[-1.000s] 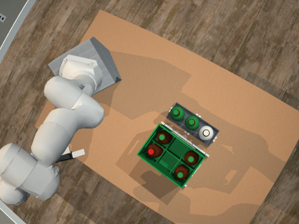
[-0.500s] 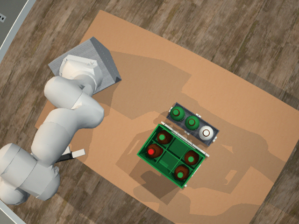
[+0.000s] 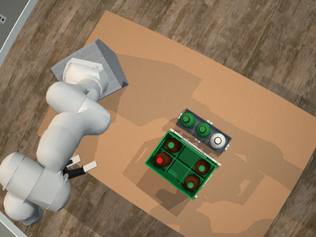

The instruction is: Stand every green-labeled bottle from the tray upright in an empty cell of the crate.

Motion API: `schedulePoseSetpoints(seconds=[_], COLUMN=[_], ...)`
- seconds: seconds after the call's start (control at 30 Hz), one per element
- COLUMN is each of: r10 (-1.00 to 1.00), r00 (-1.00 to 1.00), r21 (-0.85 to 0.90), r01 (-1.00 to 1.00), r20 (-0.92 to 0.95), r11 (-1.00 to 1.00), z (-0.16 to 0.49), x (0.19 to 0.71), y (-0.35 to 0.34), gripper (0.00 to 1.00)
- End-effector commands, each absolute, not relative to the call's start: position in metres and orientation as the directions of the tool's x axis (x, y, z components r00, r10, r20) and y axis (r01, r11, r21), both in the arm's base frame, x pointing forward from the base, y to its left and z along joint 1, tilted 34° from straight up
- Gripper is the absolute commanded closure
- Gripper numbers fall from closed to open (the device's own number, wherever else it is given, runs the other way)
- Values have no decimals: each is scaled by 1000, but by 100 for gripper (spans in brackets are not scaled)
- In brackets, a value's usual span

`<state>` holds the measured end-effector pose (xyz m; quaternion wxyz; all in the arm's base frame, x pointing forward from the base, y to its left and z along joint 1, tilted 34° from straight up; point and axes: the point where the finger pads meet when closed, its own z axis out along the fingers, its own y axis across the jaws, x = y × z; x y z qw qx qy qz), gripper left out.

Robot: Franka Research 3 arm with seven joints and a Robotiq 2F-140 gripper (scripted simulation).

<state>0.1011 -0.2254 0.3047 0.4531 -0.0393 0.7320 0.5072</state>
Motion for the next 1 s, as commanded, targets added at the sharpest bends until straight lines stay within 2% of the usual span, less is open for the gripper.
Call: schedulePoseSetpoints(seconds=[0.0,0.13,0.17,0.33,0.37,0.57,0.6,0.8,0.83,0.97], r10=[281,281,196,196,101,101,-3,-3,-113,-113], r00=[-563,-563,-560,-560,-552,-552,-536,-536,-514,-514], r21=[614,614,562,562,504,504,439,439,369,369], r01=[-579,-579,-614,-614,-652,-652,-693,-693,-735,-735], r20=[-777,-777,-805,-805,-828,-828,-844,-844,-850,-850], r11=[537,537,554,554,566,566,572,572,569,569], z=[300,300,301,301,301,301,302,302,302,302], x=[113,113,124,124,136,136,149,149,163,163], y=[-223,-223,-220,-220,-217,-217,-213,-213,-210,-210], gripper=[0,0,0,0,0,0,0,0,0,0])
